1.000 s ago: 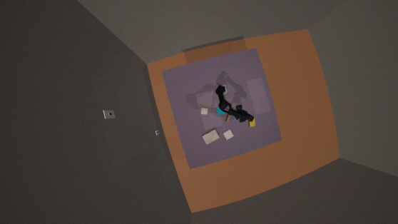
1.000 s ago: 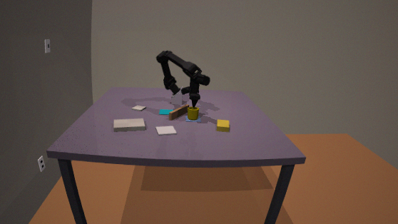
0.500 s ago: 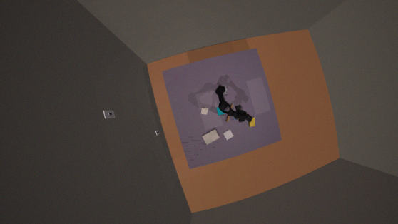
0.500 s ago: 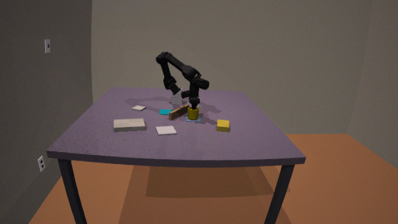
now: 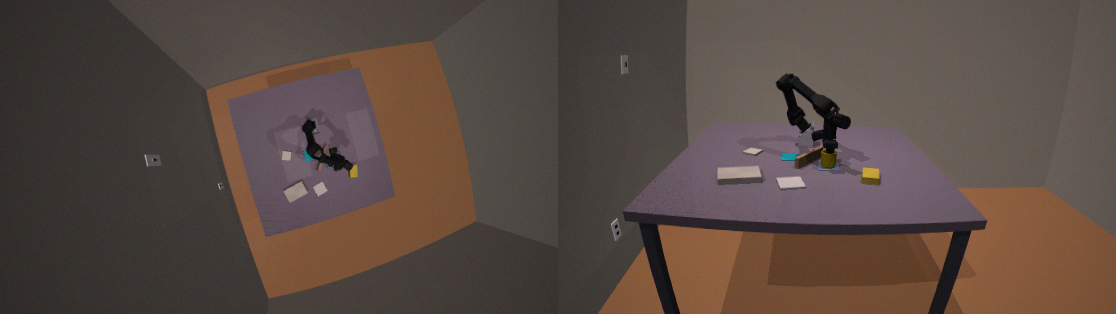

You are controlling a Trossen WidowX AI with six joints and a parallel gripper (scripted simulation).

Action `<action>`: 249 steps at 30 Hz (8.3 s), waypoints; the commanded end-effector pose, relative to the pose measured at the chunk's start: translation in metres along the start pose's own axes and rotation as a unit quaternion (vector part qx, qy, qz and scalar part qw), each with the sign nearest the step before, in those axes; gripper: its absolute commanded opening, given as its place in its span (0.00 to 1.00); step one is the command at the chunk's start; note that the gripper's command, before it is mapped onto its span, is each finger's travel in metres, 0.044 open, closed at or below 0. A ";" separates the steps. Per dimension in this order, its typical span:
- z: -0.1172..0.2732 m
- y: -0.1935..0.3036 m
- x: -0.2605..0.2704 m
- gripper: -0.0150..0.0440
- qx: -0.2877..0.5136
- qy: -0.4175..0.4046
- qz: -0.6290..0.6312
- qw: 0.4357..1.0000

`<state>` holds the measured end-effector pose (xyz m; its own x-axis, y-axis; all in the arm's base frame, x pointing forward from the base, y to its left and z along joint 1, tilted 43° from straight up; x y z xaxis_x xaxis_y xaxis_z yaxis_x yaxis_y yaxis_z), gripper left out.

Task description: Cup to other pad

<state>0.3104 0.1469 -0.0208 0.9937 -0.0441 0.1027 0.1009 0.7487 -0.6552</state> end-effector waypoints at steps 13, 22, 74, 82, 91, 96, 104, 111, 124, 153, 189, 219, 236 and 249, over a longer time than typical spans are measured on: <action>0.000 0.000 0.000 0.36 0.000 0.000 0.000 1.000; 0.001 0.000 0.000 0.25 0.000 0.000 0.000 1.000; 0.072 -0.008 -0.003 0.25 -0.002 -0.003 0.003 1.000; 0.072 -0.020 -0.008 0.25 -0.002 -0.002 0.003 1.000; 0.072 -0.034 -0.015 0.25 -0.002 -0.001 0.003 1.000; 0.073 -0.042 -0.019 0.25 -0.003 -0.001 0.003 1.000; 0.073 -0.056 -0.026 0.25 -0.003 -0.001 0.003 1.000; 0.073 -0.068 -0.032 0.25 -0.003 0.000 0.003 1.000; 0.074 -0.090 -0.042 0.25 -0.004 0.000 0.004 1.000; 0.076 -0.138 -0.063 0.25 -0.005 0.001 0.005 1.000; 0.071 -0.184 -0.083 0.25 -0.007 0.002 0.005 1.000; 0.033 -0.184 -0.083 0.25 -0.007 0.001 0.005 1.000; 0.011 -0.186 -0.084 0.25 -0.007 0.001 0.005 1.000; 0.006 -0.186 -0.084 0.25 -0.005 0.002 0.004 1.000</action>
<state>0.2077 0.0150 0.0971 0.9947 -0.0401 0.0948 0.0931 0.7425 -0.6634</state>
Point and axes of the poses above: the point midway between the two fingers, 35 mm back from their tips, its own z axis back along the fingers, its own x axis across the jaws, y = z × x, the point moved 8 cm from there along z, back along the fingers, and after that the axes turned 9 degrees about -z, right-handed, at the moved point
